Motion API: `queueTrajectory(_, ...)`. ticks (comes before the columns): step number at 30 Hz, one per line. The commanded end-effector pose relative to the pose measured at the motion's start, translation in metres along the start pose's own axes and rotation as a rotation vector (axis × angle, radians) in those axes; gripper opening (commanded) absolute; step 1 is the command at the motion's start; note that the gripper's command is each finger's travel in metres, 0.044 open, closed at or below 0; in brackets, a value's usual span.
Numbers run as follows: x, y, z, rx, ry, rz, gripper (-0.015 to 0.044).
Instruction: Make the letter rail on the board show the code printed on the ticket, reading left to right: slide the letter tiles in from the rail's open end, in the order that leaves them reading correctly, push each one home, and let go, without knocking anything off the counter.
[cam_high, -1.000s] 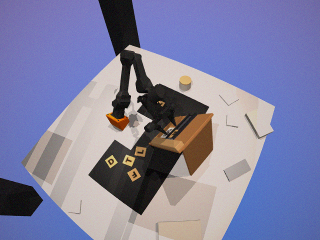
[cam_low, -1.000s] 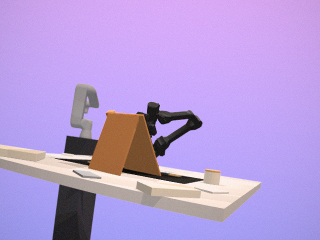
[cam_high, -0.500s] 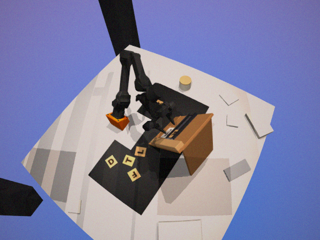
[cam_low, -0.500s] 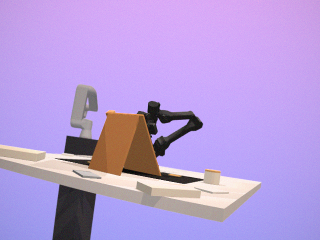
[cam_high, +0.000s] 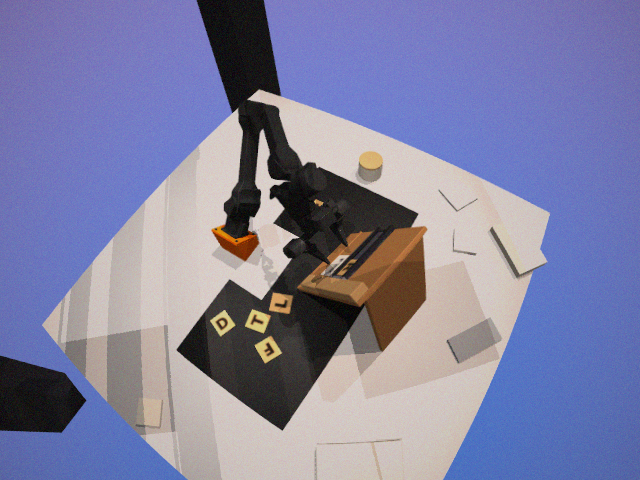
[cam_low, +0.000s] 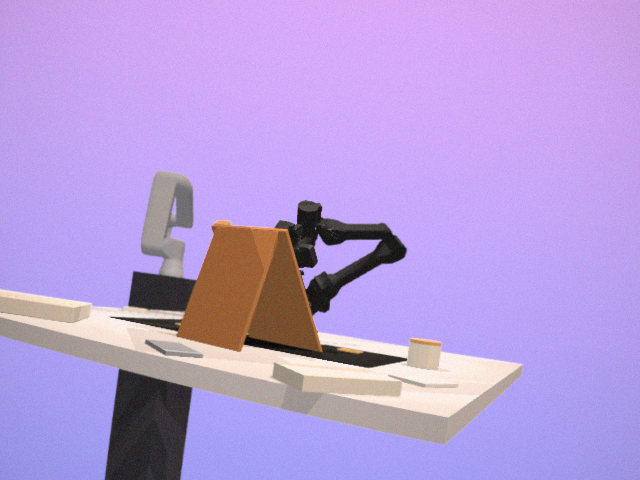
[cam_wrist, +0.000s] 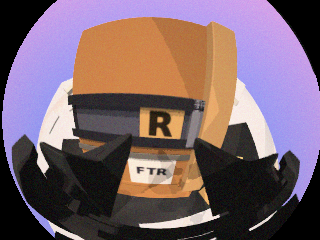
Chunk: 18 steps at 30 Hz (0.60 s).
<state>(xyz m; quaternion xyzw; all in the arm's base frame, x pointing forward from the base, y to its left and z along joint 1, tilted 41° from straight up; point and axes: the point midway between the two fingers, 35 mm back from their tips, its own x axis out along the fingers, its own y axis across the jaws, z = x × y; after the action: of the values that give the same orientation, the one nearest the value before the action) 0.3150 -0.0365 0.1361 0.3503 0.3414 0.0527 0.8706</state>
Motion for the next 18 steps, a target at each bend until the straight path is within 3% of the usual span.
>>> queueTrajectory(1,0.0,0.0,0.0,0.0,0.0,0.0,0.0269)
queueTrajectory(11,0.0,0.0,0.0,0.0,0.0,0.0,0.0006)
queueTrajectory(18,0.0,0.0,0.0,0.0,0.0,0.0,0.0)
